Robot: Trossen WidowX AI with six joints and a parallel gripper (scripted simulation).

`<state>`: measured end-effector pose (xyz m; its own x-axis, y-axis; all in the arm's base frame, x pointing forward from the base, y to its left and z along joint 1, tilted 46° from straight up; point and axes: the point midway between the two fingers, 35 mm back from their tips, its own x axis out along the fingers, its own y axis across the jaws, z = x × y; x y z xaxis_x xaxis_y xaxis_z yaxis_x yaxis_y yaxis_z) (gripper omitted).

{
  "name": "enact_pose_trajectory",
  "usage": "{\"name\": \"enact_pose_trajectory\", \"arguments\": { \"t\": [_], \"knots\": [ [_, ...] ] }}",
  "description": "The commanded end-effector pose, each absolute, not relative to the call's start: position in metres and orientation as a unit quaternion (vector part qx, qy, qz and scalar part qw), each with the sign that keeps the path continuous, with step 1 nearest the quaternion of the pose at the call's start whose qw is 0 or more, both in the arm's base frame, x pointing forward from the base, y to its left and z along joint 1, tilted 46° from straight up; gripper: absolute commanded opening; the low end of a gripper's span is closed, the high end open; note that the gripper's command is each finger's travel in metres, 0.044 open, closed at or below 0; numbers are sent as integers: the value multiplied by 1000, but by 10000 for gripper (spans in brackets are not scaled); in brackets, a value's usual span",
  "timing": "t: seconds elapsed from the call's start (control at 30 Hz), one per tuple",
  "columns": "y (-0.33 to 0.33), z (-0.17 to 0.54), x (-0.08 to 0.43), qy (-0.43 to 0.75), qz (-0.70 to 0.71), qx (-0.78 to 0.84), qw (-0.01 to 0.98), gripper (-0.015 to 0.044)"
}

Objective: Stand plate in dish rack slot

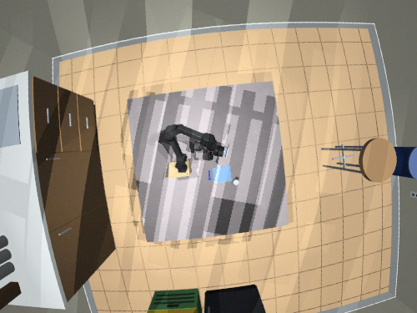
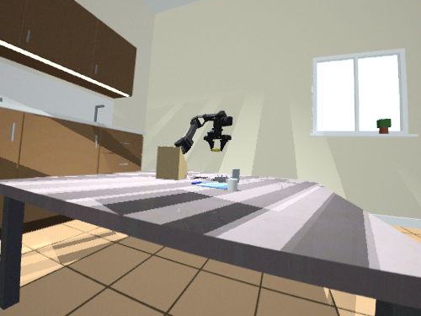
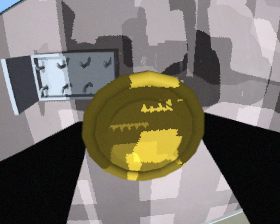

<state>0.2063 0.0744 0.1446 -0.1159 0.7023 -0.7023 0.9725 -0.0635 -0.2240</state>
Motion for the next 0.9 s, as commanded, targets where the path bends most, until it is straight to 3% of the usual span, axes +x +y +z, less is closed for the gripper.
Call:
{"name": "enact_pose_trajectory", "arguments": {
  "t": [0.0, 0.2, 0.87],
  "knots": [
    [77, 145, 200, 652, -369, 640, 171, 0],
    [79, 139, 198, 655, -377, 629, 184, 0],
    [88, 75, 181, 650, -448, 492, 368, 0]
  ]
}}
